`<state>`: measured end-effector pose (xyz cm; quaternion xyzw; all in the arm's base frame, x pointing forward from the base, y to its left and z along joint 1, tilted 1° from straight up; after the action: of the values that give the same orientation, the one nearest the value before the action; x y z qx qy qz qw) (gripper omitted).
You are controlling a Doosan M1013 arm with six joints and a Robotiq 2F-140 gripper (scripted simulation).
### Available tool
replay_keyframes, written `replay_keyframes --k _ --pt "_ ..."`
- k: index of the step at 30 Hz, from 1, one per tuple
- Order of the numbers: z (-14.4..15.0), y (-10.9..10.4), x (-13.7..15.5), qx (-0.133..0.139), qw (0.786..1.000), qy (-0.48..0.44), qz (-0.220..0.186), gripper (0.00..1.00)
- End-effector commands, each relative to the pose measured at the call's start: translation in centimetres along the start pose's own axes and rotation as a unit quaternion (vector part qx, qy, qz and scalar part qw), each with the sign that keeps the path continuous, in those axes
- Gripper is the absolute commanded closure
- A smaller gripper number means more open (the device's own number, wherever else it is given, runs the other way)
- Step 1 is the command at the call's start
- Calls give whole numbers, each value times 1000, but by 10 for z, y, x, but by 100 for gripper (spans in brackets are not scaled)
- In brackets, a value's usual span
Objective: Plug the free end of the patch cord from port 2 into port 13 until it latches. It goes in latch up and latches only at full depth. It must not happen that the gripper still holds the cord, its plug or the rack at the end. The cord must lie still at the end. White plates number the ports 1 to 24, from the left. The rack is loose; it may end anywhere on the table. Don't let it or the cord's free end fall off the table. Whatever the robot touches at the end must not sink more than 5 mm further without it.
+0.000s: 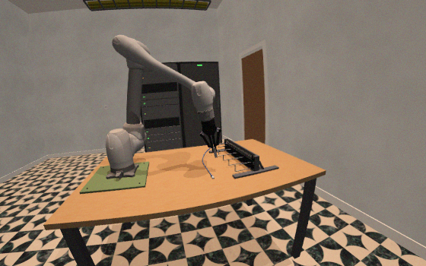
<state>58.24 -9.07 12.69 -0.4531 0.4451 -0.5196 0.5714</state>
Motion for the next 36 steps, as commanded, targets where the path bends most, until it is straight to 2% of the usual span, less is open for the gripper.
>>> replay_keyframes --k 1,7,13,15,16,22,30,32,33,36 --pt "18 3 -37 44 998 44 9 100" --pt "37 0 -83 96 989 107 31 100" --pt "52 -6 -129 147 970 182 60 100" --pt "52 -6 -129 147 970 182 60 100" --pt "57 -11 -150 170 957 220 76 100" --pt "62 -21 -184 207 928 291 105 100" --pt "59 -36 -221 250 872 393 148 100" --pt "59 -36 -221 250 872 393 148 100" --pt "56 -42 -231 262 848 430 163 100" --pt "52 -47 -239 272 827 460 175 100"
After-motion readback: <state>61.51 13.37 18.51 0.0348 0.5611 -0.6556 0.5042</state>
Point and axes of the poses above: the point where the finger pads meet when closed, its own y axis out along the fingers, its own z axis across the jaws, x = y × z, the point moved 2 cm from there along -y, back along the fingers, and after that the axes turned 10 degrees about -y, right-handed, at the moved point
